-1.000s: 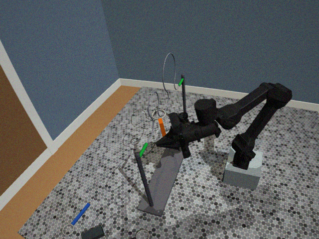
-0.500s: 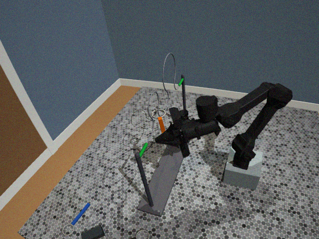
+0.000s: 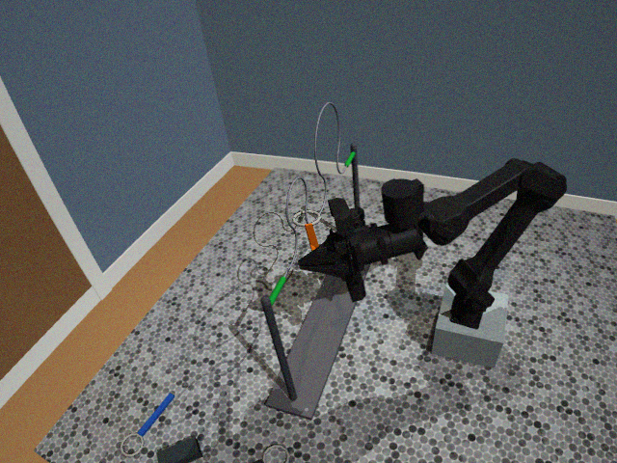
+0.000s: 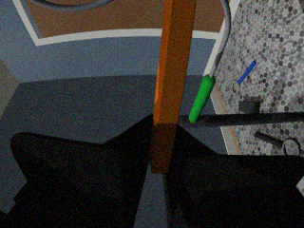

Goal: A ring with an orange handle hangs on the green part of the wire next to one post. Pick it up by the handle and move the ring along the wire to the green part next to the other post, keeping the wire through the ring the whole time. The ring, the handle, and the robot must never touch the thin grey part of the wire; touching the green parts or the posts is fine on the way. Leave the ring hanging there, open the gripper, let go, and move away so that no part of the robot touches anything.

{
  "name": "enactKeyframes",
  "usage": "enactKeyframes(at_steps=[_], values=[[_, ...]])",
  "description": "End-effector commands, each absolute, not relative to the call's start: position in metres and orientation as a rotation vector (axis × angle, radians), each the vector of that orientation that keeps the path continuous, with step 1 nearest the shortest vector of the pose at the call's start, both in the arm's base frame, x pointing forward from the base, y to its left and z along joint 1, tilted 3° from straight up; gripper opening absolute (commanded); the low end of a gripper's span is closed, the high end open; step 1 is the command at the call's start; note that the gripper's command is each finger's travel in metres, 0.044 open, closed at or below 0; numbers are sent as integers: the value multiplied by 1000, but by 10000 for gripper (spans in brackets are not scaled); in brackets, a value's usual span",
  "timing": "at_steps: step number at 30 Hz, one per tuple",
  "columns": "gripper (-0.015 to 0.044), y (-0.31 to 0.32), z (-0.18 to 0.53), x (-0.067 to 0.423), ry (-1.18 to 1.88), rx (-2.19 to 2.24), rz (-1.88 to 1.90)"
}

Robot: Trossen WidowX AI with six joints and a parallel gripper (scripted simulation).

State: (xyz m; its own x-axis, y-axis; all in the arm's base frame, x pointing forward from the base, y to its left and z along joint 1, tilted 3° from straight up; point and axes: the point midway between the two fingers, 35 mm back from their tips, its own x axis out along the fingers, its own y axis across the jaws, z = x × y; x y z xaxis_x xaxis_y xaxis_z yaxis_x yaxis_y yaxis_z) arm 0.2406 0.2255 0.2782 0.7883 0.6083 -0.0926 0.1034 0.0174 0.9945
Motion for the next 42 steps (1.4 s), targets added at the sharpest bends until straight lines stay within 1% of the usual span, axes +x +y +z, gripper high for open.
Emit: enactKeyframes(at_steps=[1,42], values=[[-150,225,290,240,588,1565,455],[-150,215,331,241,579,1801,514]])
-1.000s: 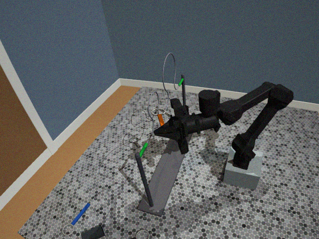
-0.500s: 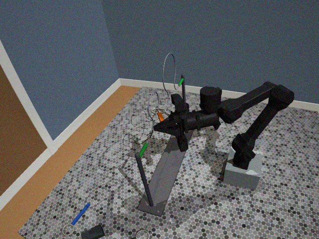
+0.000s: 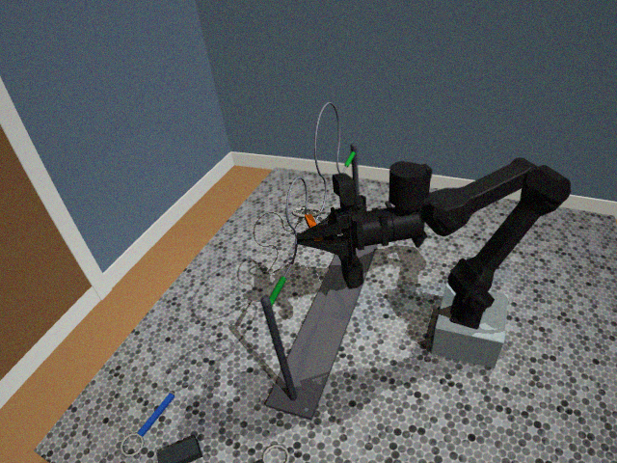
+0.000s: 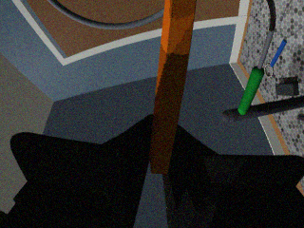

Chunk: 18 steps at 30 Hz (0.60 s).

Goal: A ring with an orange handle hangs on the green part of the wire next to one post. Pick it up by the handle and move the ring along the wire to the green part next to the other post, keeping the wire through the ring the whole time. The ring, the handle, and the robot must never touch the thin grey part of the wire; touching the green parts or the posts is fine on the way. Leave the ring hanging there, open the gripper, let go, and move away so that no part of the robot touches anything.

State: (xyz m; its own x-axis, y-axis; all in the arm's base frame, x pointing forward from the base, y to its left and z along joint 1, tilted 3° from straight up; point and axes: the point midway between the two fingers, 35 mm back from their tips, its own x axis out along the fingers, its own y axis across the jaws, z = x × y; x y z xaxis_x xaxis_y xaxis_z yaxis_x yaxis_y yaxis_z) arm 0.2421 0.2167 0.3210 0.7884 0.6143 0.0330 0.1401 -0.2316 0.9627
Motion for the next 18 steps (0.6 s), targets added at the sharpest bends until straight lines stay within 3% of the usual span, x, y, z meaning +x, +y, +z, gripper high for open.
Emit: enactKeyframes(at_steps=[1,18], values=[[-150,215,332,241,579,1809,516],[-150,208,346,242,576,1869,531]])
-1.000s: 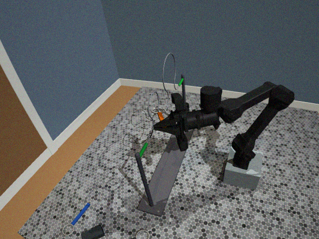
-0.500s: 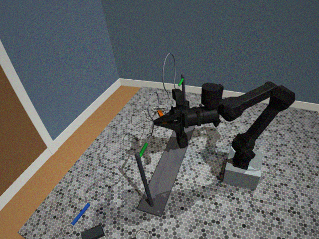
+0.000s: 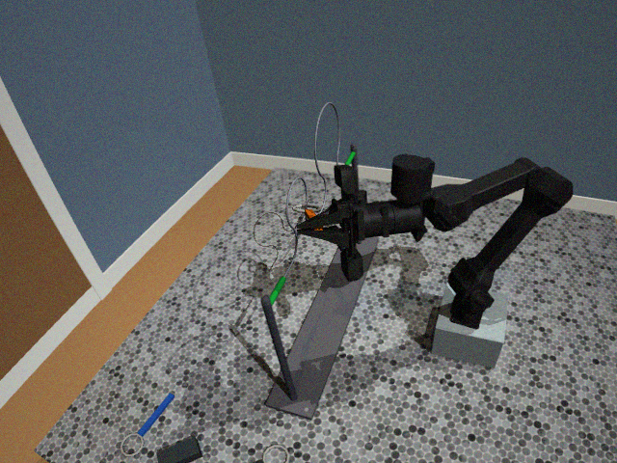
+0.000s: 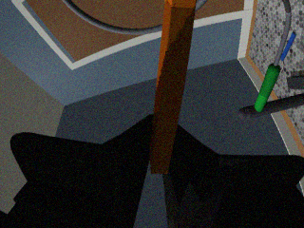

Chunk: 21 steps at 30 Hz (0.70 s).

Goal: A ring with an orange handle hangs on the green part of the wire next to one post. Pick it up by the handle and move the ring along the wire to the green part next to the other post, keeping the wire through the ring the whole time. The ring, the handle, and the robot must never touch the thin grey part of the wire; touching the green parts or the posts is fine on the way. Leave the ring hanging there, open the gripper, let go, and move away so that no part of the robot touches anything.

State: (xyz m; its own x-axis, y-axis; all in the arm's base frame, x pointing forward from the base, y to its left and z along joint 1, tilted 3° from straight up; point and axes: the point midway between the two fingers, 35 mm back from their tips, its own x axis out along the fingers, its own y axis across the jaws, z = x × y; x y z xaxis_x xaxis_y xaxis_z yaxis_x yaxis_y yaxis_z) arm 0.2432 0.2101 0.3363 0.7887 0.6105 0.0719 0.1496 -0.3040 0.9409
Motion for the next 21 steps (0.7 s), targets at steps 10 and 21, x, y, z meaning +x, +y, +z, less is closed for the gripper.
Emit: enactKeyframes(at_steps=[10,21], values=[[-150,206,349,242,577,1861,529],[-150,206,348,242,580,1810,517]])
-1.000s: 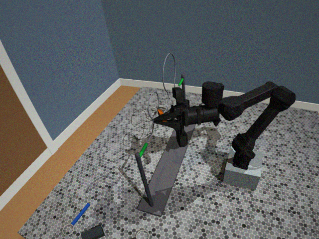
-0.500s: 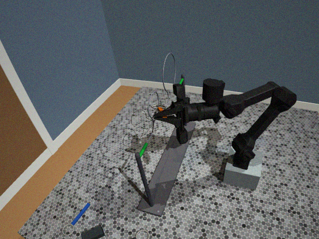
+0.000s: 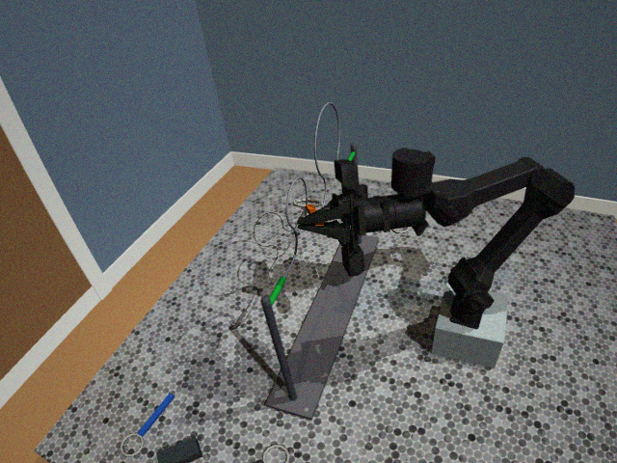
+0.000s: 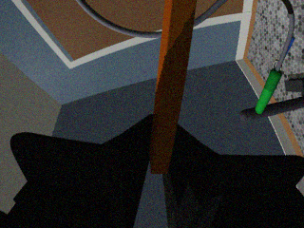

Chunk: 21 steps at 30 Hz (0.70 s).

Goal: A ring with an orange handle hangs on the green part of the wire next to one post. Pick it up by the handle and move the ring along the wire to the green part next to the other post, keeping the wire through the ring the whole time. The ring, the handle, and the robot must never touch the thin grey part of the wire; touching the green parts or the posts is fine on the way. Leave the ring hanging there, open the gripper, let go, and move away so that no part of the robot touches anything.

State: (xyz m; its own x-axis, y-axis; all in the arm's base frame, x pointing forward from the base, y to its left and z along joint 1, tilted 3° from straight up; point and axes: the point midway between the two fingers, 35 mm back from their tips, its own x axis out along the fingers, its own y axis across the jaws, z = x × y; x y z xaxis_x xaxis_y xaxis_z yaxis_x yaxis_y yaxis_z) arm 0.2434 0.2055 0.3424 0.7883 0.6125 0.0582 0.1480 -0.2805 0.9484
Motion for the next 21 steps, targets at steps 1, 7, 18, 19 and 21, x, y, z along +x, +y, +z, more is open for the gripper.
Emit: enactKeyframes(at_steps=[1,7,18,19,21], values=[[-150,206,348,242,580,1803,515],[-150,206,346,242,582,1762,505],[-150,208,339,242,586,1653,478],[-150,208,339,242,586,1645,475],[-150,208,337,242,587,1630,472]])
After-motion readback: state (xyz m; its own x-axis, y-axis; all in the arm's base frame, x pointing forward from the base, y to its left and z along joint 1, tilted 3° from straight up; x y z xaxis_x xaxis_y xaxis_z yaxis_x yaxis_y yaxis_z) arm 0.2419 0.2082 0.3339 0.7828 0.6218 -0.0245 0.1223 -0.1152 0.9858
